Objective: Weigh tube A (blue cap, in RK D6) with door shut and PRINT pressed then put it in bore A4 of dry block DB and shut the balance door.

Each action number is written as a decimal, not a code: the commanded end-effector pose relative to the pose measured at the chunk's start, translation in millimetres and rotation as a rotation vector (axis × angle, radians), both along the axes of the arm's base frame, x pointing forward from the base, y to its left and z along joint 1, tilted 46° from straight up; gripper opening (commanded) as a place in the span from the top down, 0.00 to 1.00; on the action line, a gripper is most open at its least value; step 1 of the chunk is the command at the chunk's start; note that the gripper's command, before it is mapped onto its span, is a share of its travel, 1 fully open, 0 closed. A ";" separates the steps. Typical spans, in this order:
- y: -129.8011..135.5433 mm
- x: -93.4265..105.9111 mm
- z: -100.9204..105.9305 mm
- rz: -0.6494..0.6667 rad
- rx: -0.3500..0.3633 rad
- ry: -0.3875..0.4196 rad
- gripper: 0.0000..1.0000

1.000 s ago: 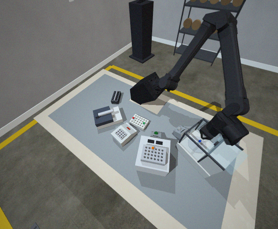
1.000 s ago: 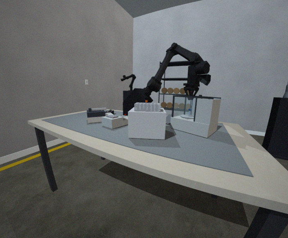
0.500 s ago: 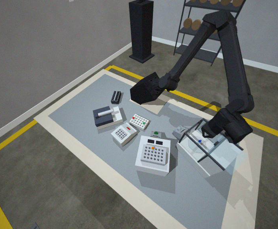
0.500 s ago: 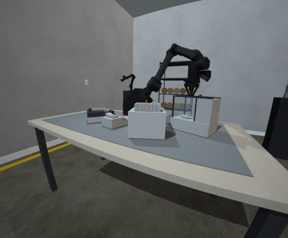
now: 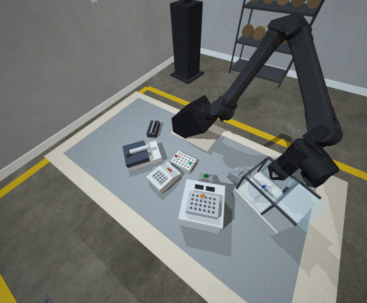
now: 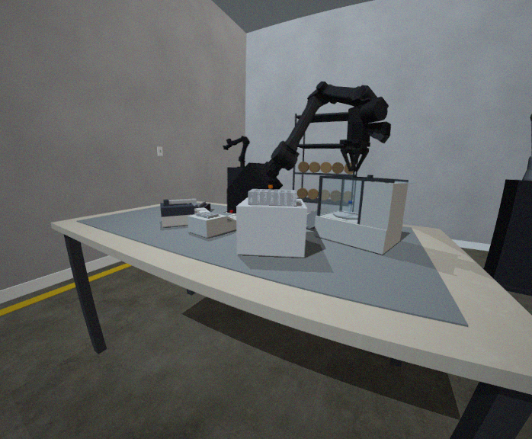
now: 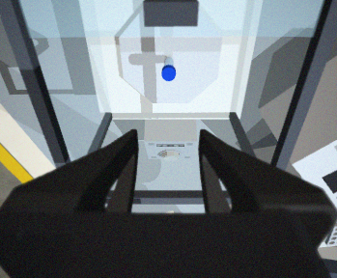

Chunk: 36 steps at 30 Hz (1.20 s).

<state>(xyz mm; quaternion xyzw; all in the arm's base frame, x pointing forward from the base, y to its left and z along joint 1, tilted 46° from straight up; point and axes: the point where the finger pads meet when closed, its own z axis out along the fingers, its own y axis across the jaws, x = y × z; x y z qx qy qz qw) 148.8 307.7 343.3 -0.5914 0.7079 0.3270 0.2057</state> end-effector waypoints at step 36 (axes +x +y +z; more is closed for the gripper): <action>-31.5 11.3 55.5 -0.007 0.027 -0.033 0.70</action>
